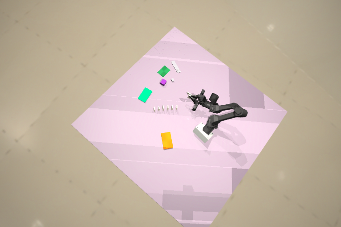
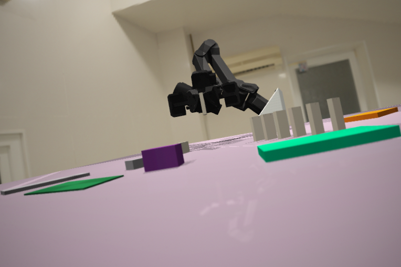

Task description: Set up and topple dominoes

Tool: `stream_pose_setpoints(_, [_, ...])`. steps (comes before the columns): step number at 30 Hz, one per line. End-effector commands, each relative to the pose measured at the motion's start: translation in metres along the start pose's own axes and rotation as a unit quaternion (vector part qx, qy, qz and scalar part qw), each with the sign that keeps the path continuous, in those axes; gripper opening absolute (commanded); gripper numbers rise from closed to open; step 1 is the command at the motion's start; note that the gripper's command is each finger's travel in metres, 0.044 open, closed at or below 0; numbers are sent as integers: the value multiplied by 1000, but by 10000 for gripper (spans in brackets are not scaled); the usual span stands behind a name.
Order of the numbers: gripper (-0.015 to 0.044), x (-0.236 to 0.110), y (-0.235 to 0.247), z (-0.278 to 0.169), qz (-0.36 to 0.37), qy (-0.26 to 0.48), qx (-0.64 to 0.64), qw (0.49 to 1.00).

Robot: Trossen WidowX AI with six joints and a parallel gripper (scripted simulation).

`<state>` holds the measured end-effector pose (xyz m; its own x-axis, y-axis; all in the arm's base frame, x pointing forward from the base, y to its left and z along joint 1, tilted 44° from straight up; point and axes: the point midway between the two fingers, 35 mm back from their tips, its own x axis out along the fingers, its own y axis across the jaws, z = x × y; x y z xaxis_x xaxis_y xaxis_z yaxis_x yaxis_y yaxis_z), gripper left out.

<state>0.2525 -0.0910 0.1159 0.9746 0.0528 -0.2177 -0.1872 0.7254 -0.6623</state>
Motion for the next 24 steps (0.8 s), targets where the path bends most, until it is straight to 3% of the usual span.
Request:
stream_pose_setpoints(1, [21,1,0,-8,3,0,-1,1000])
stream_pose_setpoints(24, [21,2,3,-46,2,0,1,1000])
